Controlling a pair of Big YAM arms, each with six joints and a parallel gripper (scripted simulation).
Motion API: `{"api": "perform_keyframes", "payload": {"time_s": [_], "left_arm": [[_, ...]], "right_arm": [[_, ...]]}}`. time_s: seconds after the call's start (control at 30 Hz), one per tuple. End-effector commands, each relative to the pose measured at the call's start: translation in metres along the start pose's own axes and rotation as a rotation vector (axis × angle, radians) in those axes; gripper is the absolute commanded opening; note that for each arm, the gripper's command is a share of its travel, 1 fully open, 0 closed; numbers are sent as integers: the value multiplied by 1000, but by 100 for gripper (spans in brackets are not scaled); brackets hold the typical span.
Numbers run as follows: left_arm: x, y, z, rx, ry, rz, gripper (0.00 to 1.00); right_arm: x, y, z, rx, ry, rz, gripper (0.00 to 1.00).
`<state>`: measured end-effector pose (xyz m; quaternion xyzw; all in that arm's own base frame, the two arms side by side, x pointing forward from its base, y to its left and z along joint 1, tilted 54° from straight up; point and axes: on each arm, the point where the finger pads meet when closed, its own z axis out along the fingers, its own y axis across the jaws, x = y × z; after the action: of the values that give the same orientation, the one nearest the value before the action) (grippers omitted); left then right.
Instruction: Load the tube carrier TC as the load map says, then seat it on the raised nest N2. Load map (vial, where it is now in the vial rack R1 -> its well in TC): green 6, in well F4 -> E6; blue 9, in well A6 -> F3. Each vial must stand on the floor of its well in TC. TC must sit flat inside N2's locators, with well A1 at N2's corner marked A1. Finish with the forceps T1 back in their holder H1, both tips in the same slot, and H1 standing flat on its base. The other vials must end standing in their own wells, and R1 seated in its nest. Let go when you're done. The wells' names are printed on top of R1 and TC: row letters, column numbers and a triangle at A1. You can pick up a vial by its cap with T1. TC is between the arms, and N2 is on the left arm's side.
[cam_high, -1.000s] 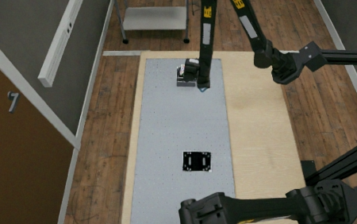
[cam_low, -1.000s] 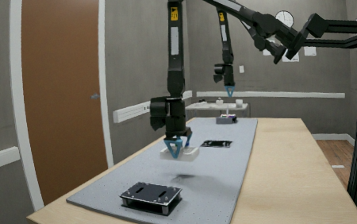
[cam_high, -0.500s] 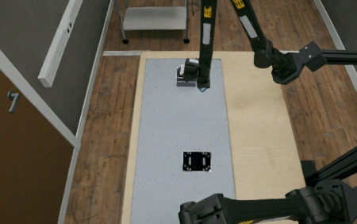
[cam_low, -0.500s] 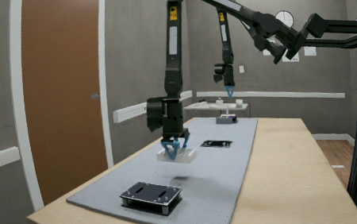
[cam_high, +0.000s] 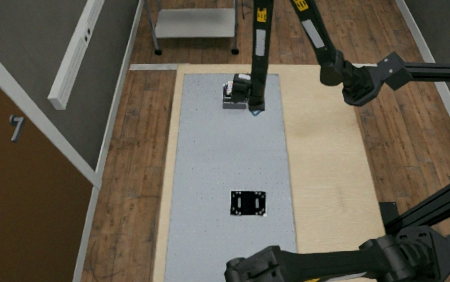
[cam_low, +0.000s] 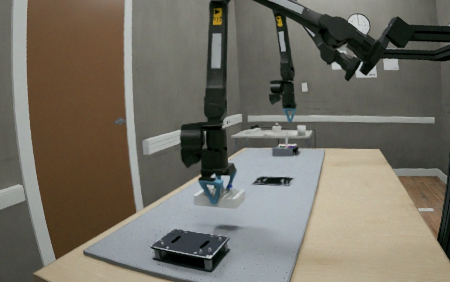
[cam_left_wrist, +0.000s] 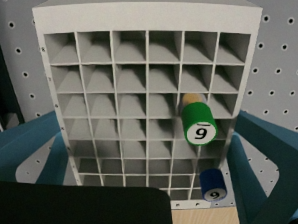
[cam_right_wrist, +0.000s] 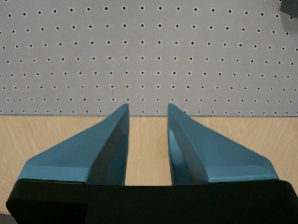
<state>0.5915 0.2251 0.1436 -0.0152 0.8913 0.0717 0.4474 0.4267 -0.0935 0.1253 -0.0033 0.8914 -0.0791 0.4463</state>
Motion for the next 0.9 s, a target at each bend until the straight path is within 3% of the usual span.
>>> {"api": "perform_keyframes", "payload": {"time_s": [0.0, 0.37, 0.5, 0.57, 0.87], "left_arm": [[3, 10, 5, -1, 12, 5, 0], [0, 30, 3, -3, 7, 5, 0], [-11, 19, 3, 11, -12, 24, 0], [1, 36, 4, -2, 11, 4, 0], [0, 52, 4, -3, 9, 4, 0]], "right_arm": [[-2, -1, -1, 2, -7, 7, 24], [-2, -1, -1, 2, -7, 7, 24], [-2, -1, -1, 2, -7, 7, 24], [-2, -1, -1, 2, -7, 7, 24], [-2, -1, -1, 2, -7, 7, 24]]}}
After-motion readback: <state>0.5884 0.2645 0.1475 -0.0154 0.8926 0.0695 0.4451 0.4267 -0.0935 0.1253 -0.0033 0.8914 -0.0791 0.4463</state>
